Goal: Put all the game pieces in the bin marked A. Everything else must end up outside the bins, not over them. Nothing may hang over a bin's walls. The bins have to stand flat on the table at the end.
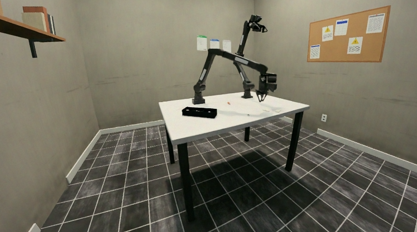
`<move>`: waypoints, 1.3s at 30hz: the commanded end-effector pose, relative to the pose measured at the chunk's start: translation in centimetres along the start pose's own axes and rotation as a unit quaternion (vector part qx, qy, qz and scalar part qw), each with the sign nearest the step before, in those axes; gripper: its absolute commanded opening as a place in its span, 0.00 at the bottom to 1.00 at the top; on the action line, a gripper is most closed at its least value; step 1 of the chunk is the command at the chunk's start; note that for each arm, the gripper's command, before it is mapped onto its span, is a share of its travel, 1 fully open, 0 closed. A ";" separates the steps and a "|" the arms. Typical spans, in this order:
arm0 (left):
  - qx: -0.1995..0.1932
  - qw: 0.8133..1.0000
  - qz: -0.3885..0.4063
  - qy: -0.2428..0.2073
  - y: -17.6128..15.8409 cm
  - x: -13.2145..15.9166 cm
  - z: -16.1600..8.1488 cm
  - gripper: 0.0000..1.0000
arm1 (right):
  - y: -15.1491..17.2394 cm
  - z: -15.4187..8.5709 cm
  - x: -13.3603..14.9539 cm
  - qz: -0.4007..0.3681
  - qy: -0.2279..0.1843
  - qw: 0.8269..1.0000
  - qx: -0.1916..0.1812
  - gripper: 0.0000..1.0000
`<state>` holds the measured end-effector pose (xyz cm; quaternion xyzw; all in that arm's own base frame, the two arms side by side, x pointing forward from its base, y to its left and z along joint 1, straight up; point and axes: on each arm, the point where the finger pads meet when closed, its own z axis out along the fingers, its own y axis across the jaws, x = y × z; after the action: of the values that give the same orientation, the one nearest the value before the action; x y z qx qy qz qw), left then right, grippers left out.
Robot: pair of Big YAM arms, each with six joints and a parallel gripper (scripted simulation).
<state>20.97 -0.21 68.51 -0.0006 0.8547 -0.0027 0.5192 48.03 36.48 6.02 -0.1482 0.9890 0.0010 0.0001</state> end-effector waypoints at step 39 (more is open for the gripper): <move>-0.002 1.000 0.002 -0.015 0.2 -0.6 -1.6 1.00 | 4.5 -0.9 -2.8 0.004 -0.017 1.000 -0.006 0.39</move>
<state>20.97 -0.21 68.51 -0.0006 0.8547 -0.0027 0.5192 49.29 40.91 5.20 -0.1410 0.9900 -0.0004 -0.0007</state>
